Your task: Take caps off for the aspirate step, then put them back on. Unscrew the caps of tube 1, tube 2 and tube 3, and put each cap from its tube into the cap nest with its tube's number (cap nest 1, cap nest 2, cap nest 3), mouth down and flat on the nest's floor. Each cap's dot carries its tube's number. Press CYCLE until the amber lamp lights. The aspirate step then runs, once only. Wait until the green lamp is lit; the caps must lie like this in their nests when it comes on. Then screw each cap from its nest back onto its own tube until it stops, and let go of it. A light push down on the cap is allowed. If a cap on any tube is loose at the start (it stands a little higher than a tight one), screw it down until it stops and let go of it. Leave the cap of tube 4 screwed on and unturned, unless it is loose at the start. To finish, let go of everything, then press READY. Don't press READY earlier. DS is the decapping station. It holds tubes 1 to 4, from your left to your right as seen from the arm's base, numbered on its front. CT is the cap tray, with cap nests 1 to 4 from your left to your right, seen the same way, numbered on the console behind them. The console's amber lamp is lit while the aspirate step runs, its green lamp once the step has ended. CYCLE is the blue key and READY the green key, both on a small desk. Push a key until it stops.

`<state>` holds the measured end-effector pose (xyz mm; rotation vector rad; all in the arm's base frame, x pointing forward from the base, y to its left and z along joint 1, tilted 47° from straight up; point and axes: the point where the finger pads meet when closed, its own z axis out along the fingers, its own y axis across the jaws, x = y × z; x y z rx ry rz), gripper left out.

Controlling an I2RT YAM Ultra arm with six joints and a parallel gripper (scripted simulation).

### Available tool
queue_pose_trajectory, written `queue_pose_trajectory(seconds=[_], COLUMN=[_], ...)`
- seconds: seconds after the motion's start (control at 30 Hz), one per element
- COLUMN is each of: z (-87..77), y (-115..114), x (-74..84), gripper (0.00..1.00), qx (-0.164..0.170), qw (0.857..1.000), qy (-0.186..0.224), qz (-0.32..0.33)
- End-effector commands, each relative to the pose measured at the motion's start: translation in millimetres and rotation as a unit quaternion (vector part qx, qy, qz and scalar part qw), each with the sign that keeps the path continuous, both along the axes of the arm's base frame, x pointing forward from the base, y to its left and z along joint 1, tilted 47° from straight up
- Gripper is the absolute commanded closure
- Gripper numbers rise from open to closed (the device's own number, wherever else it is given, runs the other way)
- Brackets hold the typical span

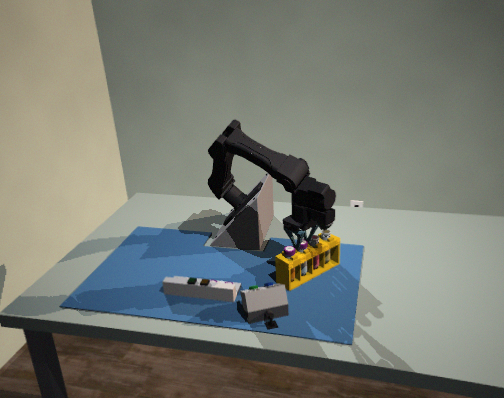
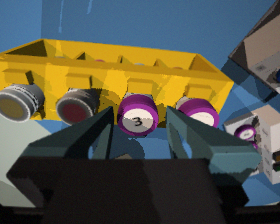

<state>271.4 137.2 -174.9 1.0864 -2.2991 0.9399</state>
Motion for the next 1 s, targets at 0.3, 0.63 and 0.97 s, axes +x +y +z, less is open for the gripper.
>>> queue_pose_trajectory(seconds=[0.3,0.63,0.97], z=[2.1,1.5,1.3], y=[5.1,5.7,6.6], x=[2.0,1.5,1.5], gripper=[0.51,0.51,0.51], qx=[-0.024,-0.04,-0.054], qw=[0.937,0.845,0.718], qy=[-0.256,-0.391,-0.508], qz=[-0.234,-0.362,-0.473])
